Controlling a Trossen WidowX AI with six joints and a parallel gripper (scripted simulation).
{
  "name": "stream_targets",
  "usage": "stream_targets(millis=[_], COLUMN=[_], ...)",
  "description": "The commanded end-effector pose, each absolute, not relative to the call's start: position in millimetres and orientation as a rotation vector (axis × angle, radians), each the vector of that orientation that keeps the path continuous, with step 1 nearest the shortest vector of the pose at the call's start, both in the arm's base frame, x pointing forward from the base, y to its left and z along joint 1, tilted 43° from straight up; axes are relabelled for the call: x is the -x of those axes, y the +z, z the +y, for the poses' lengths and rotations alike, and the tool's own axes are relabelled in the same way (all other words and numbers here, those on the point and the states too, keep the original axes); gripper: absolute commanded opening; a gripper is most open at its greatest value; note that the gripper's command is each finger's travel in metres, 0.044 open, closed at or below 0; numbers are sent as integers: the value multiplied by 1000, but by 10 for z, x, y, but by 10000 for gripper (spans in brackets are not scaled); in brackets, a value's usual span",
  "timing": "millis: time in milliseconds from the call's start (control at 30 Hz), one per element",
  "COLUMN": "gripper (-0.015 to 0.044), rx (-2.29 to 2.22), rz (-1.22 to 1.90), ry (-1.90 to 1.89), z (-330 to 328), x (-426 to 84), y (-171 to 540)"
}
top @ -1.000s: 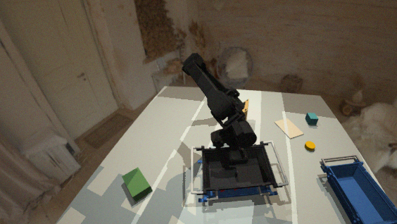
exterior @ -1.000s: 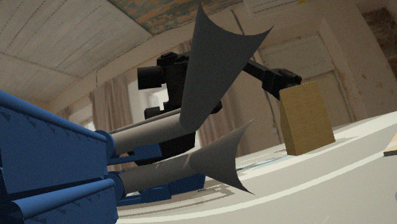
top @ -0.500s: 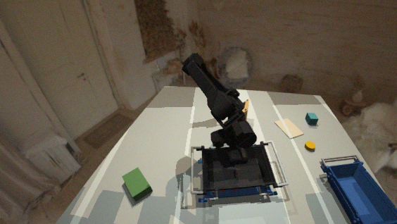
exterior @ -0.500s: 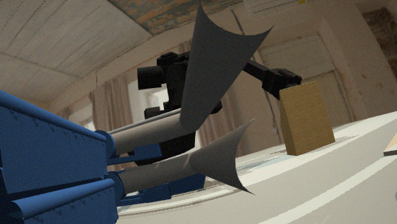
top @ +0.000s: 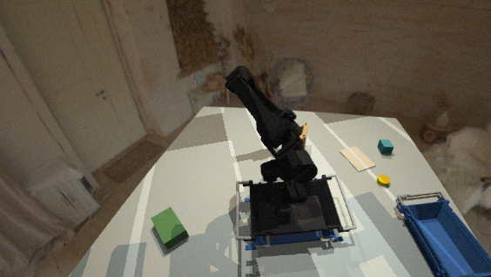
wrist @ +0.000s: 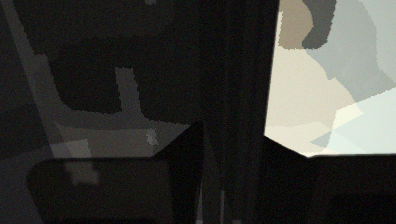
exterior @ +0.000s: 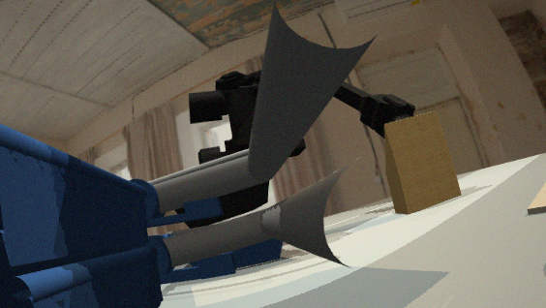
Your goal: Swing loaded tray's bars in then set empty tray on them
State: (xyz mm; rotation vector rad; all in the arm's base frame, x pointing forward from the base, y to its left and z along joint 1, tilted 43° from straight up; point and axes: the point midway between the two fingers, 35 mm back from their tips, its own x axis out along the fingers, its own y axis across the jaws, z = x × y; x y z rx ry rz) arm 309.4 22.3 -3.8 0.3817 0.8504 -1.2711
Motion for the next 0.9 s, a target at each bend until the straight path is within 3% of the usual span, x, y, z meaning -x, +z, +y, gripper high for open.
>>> stream_targets(millis=[0, 867], gripper=[0, 0], rx=[-377, -377], rz=[857, 857], ry=[-1290, -1290], z=[170, 115], x=[-3063, -3045], y=[-64, -118])
